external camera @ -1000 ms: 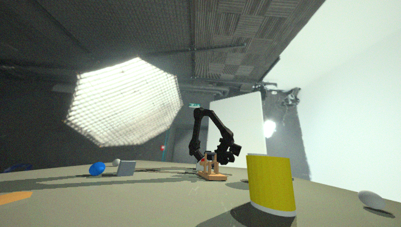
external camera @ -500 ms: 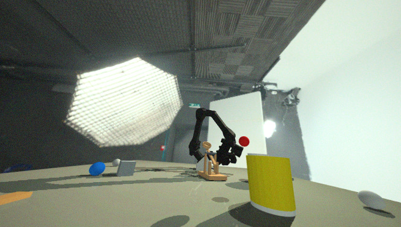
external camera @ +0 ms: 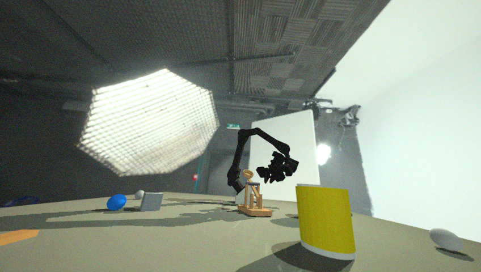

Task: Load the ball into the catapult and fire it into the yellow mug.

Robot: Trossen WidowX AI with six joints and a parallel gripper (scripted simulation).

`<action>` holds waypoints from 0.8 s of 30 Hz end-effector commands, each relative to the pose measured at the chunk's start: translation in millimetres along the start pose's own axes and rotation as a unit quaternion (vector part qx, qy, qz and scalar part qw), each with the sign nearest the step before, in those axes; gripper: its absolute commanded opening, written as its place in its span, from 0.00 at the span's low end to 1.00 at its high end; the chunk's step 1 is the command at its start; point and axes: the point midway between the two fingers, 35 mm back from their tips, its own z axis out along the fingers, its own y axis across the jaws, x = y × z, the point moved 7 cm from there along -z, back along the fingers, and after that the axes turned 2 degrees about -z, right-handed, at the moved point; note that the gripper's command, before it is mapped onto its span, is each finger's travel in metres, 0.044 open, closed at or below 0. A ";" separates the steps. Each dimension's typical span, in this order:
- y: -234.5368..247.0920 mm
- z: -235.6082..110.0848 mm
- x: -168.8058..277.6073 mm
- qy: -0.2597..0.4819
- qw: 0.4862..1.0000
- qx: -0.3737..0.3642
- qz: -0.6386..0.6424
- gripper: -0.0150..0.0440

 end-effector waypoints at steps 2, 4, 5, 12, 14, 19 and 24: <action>-19.4 -2.1 9.1 -0.037 0.997 0.003 0.069 0.65; -26.4 -2.1 13.4 -0.050 0.994 0.003 0.097 0.74; -29.0 -2.1 15.5 -0.055 0.992 0.003 0.110 0.79; -46.1 -1.2 30.2 -0.088 0.977 0.002 0.193 1.00; -50.0 -1.0 33.5 -0.095 0.973 0.001 0.210 1.00; -66.8 -0.1 47.3 -0.127 0.953 0.000 0.276 1.00; -83.9 1.7 63.5 -0.157 0.927 -0.001 0.341 1.00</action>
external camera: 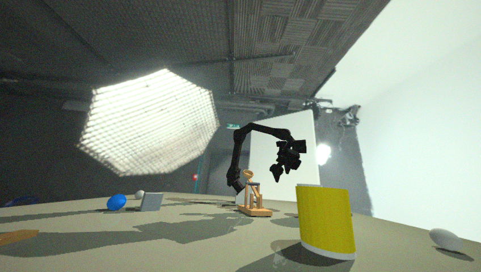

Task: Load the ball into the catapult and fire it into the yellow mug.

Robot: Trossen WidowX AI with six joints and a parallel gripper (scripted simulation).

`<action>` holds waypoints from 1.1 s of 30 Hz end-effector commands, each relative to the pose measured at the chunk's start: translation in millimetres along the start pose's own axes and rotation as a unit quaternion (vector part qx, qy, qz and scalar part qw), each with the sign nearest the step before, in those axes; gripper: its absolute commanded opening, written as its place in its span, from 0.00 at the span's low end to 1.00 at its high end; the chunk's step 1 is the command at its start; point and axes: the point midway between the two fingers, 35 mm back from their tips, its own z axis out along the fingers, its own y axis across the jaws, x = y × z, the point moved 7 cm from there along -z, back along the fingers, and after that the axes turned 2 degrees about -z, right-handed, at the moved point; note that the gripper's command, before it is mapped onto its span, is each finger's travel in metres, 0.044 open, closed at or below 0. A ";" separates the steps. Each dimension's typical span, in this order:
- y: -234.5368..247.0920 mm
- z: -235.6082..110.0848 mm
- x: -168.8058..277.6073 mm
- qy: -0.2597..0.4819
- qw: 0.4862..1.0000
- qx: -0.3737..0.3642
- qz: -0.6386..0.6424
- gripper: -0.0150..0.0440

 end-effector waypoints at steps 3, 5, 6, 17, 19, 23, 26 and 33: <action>-32.0 -2.8 5.8 -0.041 0.995 0.000 0.090 1.00; -43.8 -3.1 8.5 -0.055 0.991 0.000 0.121 1.00; -49.7 -3.3 10.2 -0.062 0.989 0.000 0.137 1.00; -114.7 -2.3 38.1 -0.130 0.943 0.004 0.307 1.00; -126.2 -1.7 45.2 -0.142 0.931 0.005 0.336 1.00; -148.1 1.4 61.9 -0.166 0.904 0.003 0.395 1.00; -163.9 4.1 76.1 -0.184 0.881 0.003 0.437 1.00; -196.8 11.2 112.7 -0.221 0.821 0.005 0.527 1.00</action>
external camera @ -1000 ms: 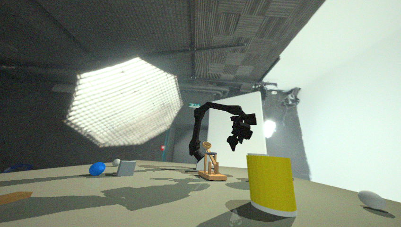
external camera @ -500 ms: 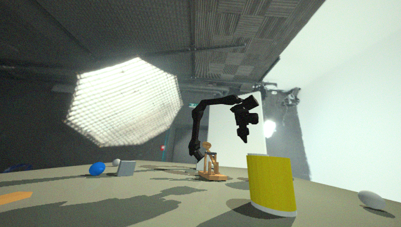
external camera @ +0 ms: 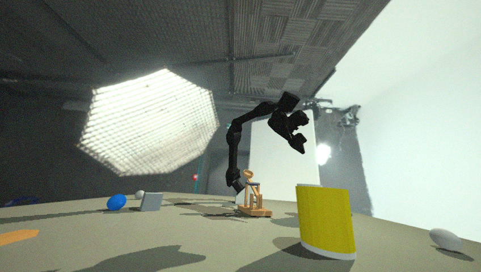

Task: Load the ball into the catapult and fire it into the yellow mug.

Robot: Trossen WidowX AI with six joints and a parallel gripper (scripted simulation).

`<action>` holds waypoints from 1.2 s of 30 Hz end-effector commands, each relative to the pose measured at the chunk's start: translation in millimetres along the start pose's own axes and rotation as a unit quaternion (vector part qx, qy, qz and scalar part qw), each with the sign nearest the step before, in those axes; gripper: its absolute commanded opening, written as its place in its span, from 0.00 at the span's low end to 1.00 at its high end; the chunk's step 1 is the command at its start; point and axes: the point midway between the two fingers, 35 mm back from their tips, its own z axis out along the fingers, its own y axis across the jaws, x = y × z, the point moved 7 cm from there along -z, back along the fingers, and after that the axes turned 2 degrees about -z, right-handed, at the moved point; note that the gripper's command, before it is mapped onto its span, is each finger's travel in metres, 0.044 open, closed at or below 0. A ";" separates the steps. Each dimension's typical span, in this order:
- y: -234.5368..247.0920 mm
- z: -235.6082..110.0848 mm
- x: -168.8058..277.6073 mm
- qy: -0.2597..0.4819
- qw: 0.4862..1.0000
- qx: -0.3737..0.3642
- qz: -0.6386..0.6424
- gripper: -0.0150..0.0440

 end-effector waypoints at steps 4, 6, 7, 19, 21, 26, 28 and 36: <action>-47.9 -1.9 -5.5 -0.045 0.994 0.005 0.100 1.00; -62.5 -2.3 -5.7 -0.058 0.990 0.007 0.128 1.00; -69.8 -2.7 -5.6 -0.064 0.988 0.009 0.142 1.00; -95.5 -4.1 -4.3 -0.087 0.978 0.015 0.187 1.00; -95.5 -4.1 -4.3 -0.087 0.978 0.015 0.187 1.00; -95.5 -4.1 -4.3 -0.087 0.978 0.015 0.187 1.00; -95.5 -4.1 -4.3 -0.087 0.978 0.015 0.187 1.00; -93.8 -2.8 -3.6 -0.083 0.980 0.015 0.182 1.00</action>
